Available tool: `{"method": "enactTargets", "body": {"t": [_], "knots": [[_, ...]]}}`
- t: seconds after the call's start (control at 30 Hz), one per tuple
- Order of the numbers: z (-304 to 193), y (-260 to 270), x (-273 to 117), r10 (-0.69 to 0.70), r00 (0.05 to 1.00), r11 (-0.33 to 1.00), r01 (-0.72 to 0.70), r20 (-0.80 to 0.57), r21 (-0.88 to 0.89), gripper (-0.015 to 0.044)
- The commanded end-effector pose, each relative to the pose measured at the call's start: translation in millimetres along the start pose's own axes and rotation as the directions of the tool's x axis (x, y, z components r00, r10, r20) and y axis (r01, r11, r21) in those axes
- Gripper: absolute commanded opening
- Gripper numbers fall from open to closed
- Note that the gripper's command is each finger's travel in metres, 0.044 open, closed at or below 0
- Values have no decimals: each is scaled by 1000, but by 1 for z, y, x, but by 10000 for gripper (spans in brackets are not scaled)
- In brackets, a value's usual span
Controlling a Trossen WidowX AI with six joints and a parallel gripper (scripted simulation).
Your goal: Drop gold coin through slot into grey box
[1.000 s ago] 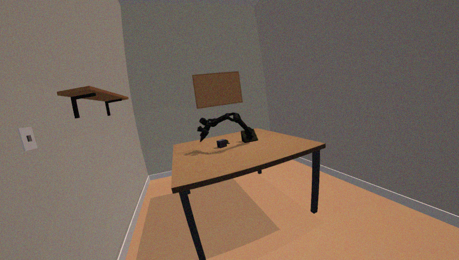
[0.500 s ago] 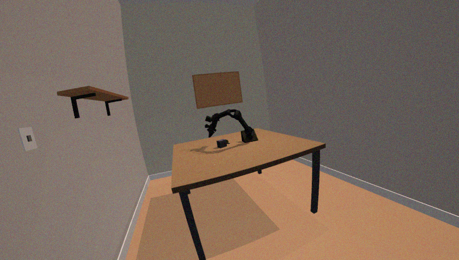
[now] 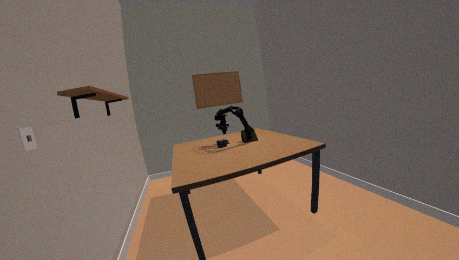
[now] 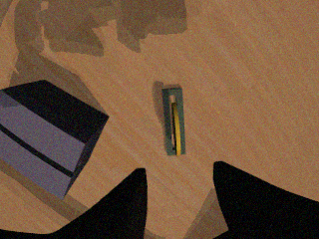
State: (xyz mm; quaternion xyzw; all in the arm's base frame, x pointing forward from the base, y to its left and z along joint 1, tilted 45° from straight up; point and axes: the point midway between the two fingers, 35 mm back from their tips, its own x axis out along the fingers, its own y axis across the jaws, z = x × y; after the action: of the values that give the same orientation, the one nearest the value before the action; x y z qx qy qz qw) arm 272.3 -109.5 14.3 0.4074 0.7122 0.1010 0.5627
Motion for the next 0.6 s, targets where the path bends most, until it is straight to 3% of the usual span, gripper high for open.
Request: {"method": "enactTargets", "body": {"t": [0.0,0.17,0.57], "knots": [[-6,-2,1,-7,1000,1000,7,-27,-10,161],[-7,-2,34,-6,1000,1000,6,-27,-10,161],[-8,-5,53,-6,1000,1000,6,-27,-10,161]]}}
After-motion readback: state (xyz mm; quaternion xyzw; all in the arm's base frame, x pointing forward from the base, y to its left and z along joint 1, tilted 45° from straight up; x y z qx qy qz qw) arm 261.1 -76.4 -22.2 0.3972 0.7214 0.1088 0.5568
